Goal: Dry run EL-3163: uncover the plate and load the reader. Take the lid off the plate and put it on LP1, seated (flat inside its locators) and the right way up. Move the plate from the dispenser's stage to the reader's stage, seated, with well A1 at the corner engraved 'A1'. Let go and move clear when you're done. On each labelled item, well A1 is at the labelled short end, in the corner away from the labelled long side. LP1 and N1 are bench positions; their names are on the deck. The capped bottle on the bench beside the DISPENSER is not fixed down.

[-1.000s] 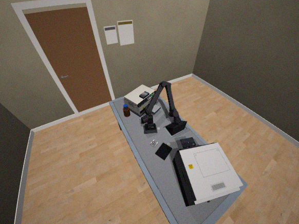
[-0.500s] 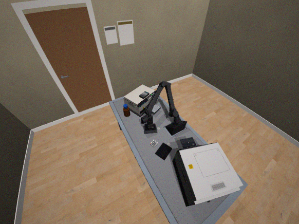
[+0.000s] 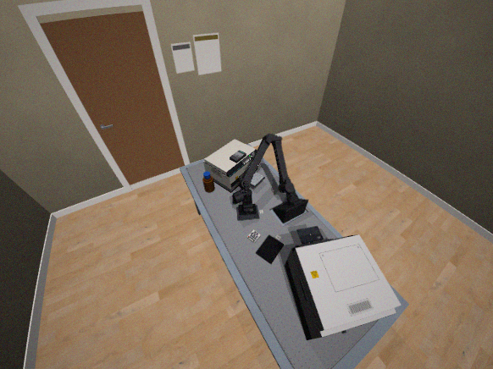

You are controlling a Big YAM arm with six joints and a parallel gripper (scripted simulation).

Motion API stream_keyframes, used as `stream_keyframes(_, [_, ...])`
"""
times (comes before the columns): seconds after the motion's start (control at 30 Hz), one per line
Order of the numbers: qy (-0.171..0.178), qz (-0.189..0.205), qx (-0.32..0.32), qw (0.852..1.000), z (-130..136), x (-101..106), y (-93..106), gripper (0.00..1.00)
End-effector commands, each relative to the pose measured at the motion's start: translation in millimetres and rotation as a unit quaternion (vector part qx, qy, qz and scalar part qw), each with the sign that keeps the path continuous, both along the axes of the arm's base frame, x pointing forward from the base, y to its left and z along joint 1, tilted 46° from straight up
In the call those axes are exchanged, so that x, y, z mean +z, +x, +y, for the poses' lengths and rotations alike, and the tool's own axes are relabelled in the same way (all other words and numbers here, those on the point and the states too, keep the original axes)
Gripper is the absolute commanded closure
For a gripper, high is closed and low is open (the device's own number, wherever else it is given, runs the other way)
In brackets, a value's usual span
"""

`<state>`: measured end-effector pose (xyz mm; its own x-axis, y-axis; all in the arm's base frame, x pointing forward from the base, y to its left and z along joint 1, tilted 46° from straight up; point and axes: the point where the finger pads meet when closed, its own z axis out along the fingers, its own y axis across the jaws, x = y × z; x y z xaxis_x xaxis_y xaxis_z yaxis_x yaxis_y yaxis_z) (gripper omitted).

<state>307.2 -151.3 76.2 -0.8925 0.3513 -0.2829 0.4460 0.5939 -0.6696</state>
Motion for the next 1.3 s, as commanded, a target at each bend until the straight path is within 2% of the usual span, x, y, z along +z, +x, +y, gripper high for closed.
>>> stream_keyframes(0.0, [-0.001,0.004,-0.004,1.0,-5.6,-4.2,0.2,0.15])
stream_keyframes(1.27, [-0.001,0.005,-0.005,1.0,-13.7,-12.4,-2.1,0.15])
